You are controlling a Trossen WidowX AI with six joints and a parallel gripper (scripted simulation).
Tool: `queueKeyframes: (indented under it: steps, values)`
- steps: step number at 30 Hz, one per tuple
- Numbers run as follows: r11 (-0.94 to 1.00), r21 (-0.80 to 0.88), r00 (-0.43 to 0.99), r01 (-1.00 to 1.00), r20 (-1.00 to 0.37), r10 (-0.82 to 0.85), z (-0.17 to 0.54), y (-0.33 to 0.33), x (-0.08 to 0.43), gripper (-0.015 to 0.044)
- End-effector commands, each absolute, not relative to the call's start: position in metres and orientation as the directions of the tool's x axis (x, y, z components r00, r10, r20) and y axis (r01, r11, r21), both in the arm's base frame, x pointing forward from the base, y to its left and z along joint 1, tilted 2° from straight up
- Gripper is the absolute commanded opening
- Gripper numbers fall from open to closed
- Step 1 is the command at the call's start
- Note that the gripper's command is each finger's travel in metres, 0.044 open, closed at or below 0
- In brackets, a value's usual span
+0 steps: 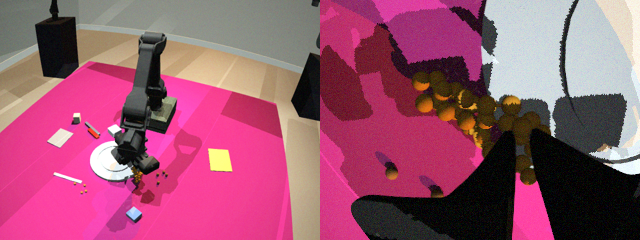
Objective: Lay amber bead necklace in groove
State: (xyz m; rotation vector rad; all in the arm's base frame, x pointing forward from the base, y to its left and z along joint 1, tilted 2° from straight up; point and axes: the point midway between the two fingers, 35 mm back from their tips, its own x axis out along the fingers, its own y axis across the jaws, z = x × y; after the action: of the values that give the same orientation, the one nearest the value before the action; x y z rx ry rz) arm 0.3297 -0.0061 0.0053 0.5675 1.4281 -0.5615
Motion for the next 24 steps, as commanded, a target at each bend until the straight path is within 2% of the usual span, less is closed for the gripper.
queueKeyframes:
  steps: [1,14,24]
  values:
    - [0.746,0.027,0.063,0.665,-0.998,-0.02,0.006,-0.006,0.33,0.0]
    - [0.742,0.032,0.064,0.67,-0.998,-0.015,0.03,-0.006,0.328,0.0]
    - [0.742,0.03,0.064,0.67,-0.998,-0.017,0.03,-0.035,0.319,0.0]
